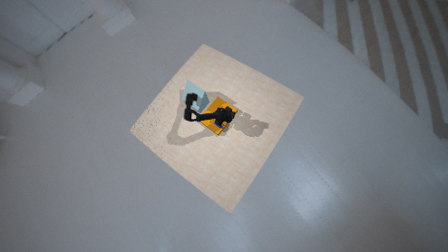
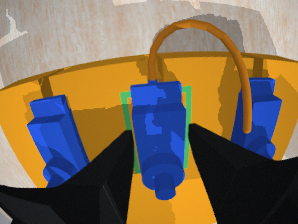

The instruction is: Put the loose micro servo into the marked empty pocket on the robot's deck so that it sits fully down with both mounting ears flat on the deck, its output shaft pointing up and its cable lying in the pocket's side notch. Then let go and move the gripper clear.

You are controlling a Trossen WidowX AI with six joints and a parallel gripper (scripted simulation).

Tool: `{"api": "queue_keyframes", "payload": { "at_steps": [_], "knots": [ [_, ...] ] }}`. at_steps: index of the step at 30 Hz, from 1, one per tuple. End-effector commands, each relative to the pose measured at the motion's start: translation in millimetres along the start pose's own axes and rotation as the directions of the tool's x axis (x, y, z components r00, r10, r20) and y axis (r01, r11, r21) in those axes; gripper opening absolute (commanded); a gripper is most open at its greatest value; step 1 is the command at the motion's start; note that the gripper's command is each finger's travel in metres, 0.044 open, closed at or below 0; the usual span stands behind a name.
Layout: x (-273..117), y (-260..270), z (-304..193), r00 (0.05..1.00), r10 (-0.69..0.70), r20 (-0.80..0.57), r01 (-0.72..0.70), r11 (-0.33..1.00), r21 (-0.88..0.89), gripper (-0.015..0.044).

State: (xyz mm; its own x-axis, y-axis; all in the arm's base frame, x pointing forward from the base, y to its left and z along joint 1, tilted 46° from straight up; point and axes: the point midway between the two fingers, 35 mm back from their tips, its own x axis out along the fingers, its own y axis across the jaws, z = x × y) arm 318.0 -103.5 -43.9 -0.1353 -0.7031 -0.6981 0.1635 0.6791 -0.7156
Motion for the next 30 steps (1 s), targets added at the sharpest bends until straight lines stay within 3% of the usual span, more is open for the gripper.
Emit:
{"api": "queue_keyframes", "payload": {
  "at_steps": [1, 7, 11, 17, 24, 30],
  "knots": [
    [-28.3, 0.2, -0.1, 1.000, 0.007, 0.016, -0.007, 1.000, 0.006, 0.0187],
    [-31.4, 1.3, -3.0, 1.000, 0.007, 0.016, -0.007, 1.000, 0.006, 0.0187],
    [-46.9, 5.1, -24.6, 1.000, 0.011, 0.017, -0.011, 1.000, -0.003, 0.0293],
    [-93.3, 2.5, -104.8, 1.000, 0.011, 0.011, -0.011, 1.000, 0.001, 0.0440],
    [-96.7, 2.1, -107.4, 1.000, 0.010, 0.011, -0.010, 1.000, 0.001, 0.0440],
    [-135.5, 1.8, -107.0, 1.000, 0.006, 0.015, -0.006, 1.000, -0.007, 0.0440]
  ]
}}
